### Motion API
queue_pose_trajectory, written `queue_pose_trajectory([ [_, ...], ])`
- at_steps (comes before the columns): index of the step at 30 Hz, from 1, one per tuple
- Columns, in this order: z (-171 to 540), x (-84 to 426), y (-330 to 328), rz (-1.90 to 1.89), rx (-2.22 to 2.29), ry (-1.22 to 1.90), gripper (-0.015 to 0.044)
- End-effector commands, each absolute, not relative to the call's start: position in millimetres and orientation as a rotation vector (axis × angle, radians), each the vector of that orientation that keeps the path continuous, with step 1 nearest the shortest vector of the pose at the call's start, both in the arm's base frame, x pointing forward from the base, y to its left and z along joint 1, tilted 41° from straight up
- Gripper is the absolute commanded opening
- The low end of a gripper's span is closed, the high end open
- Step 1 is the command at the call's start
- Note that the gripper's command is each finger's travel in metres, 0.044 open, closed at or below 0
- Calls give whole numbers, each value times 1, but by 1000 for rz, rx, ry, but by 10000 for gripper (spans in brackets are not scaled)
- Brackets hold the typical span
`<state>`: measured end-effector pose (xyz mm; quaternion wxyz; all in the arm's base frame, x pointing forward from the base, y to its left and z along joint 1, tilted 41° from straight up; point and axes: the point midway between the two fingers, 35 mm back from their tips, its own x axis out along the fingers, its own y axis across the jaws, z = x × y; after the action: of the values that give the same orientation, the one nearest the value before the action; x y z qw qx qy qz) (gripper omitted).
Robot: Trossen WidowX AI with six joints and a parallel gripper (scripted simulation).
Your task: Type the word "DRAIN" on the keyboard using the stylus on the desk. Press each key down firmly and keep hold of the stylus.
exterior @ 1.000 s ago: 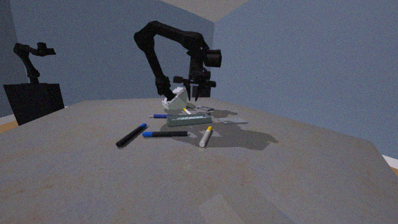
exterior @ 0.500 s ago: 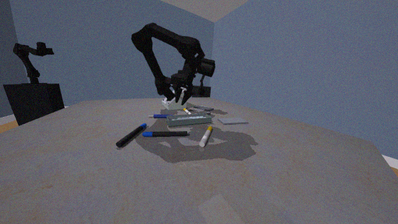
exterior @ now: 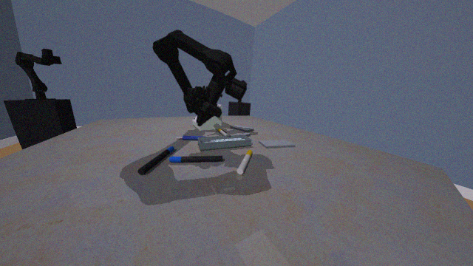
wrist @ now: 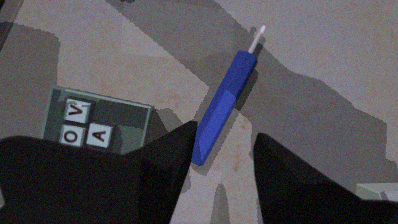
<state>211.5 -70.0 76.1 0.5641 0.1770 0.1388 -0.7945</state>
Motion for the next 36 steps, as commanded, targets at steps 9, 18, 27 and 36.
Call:
queue_pose_trajectory([
  [9, 93, 191, -90, -1952, 566, -67, 150],
  [18, 90, 190, -93, -1952, 566, -67, 150],
  [27, 86, 190, -97, -1952, 566, -67, 150],
  [36, 82, 189, -101, -1952, 566, -68, 150],
])
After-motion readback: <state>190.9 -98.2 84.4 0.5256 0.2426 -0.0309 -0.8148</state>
